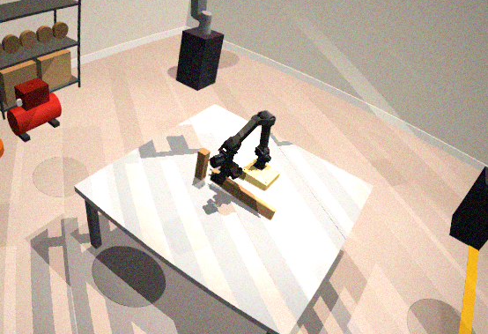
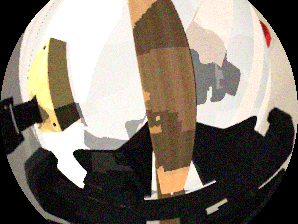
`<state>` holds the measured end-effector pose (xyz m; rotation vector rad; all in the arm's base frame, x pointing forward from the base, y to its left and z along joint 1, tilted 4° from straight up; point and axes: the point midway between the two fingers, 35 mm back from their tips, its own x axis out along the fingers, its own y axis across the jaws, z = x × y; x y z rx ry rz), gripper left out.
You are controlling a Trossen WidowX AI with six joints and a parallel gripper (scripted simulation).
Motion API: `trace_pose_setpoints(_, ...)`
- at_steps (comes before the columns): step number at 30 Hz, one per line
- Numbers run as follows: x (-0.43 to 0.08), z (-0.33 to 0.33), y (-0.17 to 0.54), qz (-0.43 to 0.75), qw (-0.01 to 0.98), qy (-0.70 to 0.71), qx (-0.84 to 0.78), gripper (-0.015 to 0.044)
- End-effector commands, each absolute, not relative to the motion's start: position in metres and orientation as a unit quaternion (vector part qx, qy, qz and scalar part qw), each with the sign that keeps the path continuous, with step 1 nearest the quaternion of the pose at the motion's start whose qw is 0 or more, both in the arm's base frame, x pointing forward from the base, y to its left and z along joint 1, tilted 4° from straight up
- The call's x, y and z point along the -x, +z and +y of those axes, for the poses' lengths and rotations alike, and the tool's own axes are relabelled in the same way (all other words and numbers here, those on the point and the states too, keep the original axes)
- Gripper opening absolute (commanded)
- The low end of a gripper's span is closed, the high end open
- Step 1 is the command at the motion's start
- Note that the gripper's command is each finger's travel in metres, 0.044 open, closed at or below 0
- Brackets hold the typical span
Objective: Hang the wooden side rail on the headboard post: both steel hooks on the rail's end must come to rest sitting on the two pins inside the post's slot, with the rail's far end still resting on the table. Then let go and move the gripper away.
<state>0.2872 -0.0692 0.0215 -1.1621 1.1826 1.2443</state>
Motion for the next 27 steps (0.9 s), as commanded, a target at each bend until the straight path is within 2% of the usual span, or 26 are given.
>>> trace_pose_setpoints(1,-0.2895,-0.071,0.0245,0.489,0.508,0.516,0.487,0.0)
trace_pose_setpoints(27,-0.2922,-0.0738,0.0251,0.489,0.507,0.516,0.487,0.0)
